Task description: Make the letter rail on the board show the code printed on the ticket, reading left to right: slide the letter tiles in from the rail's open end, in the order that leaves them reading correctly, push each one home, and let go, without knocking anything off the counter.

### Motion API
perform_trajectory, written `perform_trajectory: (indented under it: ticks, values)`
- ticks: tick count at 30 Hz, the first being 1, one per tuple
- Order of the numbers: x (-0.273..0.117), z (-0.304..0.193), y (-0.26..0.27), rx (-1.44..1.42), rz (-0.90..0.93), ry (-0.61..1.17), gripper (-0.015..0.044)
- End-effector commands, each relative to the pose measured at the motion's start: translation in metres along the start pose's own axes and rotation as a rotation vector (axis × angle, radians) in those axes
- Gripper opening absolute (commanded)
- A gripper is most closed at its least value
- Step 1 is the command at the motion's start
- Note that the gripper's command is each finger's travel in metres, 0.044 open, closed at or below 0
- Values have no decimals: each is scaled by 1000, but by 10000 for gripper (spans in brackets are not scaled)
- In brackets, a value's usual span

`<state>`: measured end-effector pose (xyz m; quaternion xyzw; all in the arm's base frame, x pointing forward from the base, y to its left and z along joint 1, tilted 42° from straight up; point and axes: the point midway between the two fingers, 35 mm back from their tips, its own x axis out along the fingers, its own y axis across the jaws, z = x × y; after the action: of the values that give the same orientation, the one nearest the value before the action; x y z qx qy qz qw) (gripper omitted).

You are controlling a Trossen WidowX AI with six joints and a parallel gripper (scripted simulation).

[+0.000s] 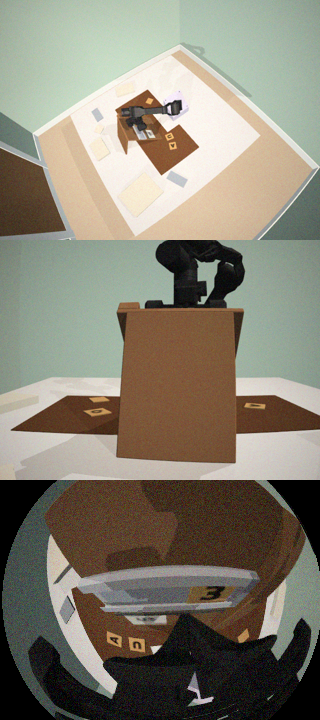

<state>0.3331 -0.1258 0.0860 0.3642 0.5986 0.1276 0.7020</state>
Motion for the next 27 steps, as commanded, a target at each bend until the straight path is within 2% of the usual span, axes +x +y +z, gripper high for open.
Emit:
perform_trajectory:
  ticks: [1, 27]
  values:
    - [4, 1, -2, 3, -2, 6, 0]
    - [15, 9, -2, 2, -1, 6, 0]
